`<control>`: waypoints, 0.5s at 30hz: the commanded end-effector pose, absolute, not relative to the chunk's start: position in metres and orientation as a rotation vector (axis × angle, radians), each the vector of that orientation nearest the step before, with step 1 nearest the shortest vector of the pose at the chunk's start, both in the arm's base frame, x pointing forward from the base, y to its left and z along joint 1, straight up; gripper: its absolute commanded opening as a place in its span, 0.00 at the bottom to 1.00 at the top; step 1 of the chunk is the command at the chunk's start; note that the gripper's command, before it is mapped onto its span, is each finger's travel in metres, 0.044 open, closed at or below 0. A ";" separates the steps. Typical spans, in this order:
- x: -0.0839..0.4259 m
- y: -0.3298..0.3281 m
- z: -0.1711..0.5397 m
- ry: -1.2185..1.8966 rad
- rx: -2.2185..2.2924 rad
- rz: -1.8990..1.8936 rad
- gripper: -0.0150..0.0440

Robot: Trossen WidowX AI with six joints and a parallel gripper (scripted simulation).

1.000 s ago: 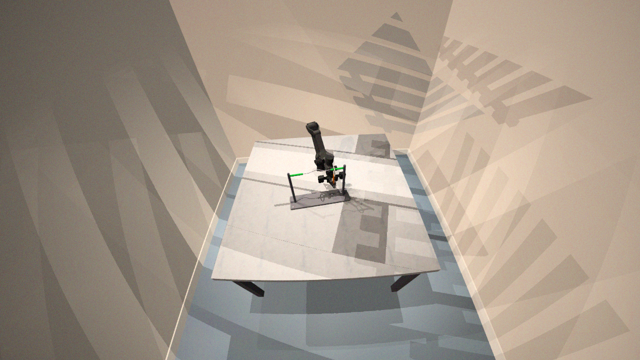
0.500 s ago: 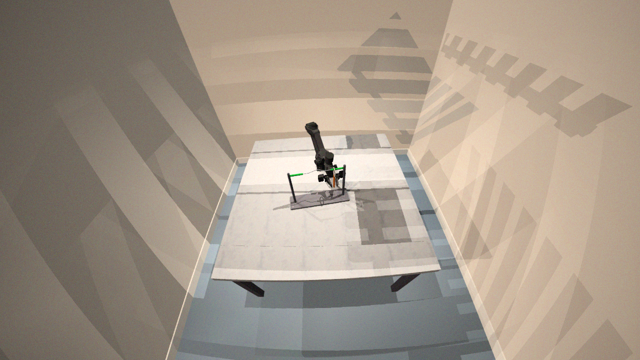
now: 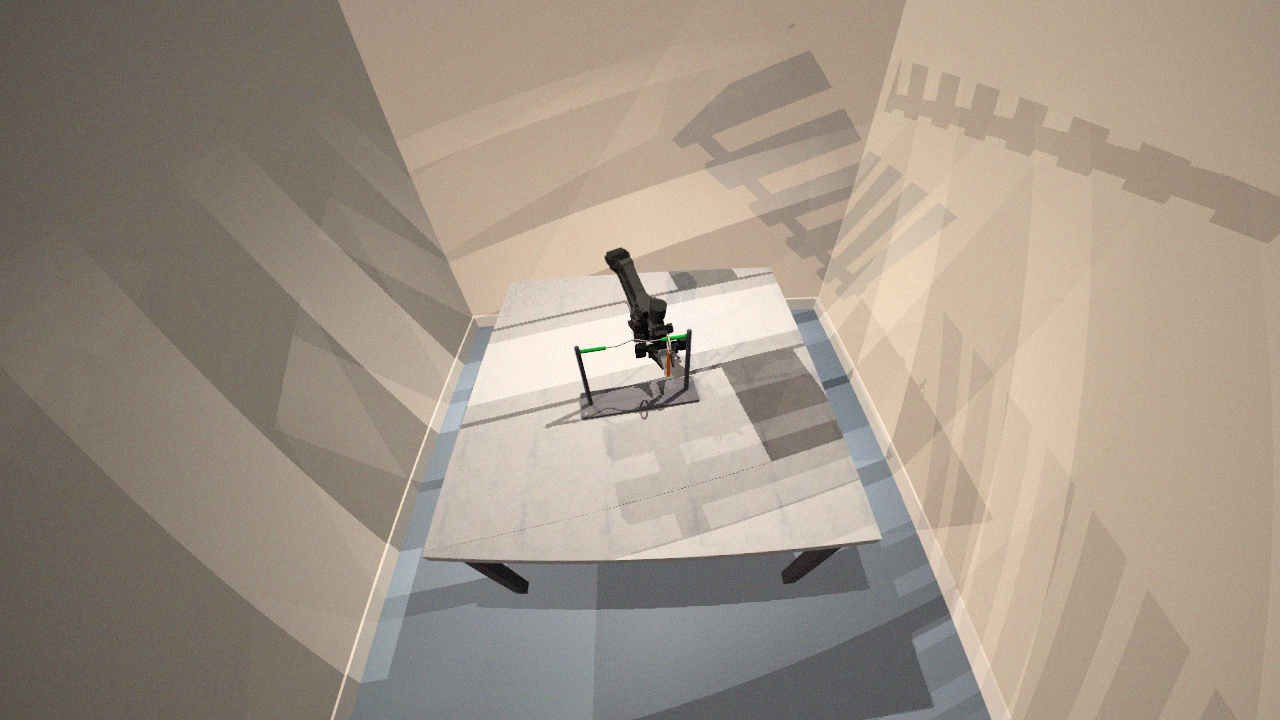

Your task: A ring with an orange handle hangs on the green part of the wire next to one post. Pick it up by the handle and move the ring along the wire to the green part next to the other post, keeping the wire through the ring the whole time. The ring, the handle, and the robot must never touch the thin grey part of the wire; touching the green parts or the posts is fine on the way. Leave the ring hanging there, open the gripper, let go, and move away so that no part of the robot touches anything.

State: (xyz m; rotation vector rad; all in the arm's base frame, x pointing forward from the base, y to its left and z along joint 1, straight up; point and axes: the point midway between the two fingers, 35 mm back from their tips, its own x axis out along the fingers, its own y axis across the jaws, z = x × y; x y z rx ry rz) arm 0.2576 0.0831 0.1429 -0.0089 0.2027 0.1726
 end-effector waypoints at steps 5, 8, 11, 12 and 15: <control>0.246 0.080 0.142 0.206 -0.006 0.169 0.53; 0.242 0.079 0.142 0.206 -0.006 0.168 0.53; 0.238 0.078 0.142 0.207 -0.006 0.168 0.53; 0.237 0.077 0.142 0.207 -0.006 0.168 0.53; 0.236 0.077 0.142 0.207 -0.006 0.168 0.53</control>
